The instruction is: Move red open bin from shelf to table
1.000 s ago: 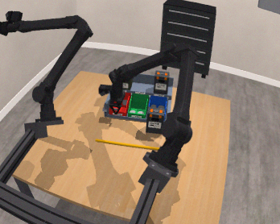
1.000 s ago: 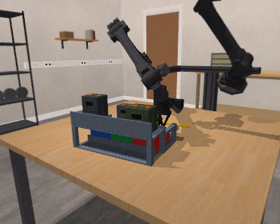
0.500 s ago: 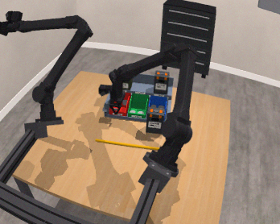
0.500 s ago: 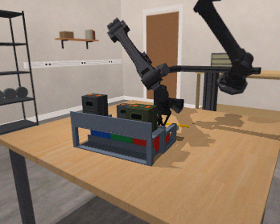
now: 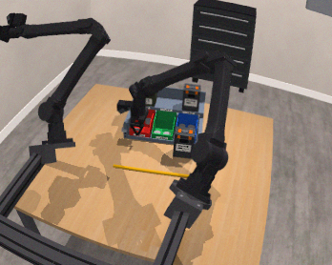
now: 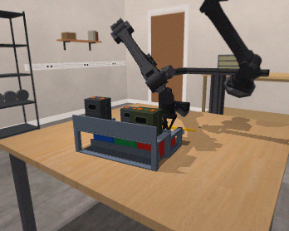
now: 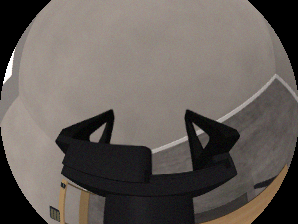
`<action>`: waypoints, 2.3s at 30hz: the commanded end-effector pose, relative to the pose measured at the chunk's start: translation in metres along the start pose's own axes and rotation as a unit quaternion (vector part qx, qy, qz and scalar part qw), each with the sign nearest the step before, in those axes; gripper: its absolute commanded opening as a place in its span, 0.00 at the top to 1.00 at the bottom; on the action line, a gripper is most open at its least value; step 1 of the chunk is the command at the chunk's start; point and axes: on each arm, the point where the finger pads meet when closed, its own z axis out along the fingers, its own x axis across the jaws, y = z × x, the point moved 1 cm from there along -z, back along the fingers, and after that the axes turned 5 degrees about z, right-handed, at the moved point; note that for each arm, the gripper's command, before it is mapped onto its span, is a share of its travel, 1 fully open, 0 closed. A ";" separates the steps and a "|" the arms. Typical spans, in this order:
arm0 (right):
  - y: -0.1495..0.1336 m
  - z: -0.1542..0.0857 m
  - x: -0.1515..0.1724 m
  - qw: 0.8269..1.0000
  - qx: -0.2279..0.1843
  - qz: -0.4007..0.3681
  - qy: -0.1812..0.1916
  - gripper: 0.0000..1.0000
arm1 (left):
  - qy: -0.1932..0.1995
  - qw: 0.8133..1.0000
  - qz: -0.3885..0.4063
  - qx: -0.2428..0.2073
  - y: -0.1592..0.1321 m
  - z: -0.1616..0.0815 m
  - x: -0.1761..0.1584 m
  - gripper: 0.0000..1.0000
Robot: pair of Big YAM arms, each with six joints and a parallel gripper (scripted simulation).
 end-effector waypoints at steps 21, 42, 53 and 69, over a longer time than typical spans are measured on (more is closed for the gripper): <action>0.011 -0.006 0.008 1.000 -0.002 -0.011 0.002 0.10 | 0.006 1.000 -0.003 -0.025 0.039 -0.004 0.008 0.00; 0.005 0.005 -0.003 1.000 -0.004 -0.001 -0.004 0.10 | 0.006 1.000 -0.003 -0.025 0.039 -0.004 0.008 0.00; 0.007 0.004 -0.006 1.000 -0.008 -0.001 -0.008 0.10 | 0.006 1.000 -0.003 -0.025 0.039 -0.004 0.008 0.00; 0.005 0.008 -0.007 1.000 -0.006 0.002 -0.007 0.10 | 0.006 1.000 -0.003 -0.025 0.039 -0.004 0.008 0.00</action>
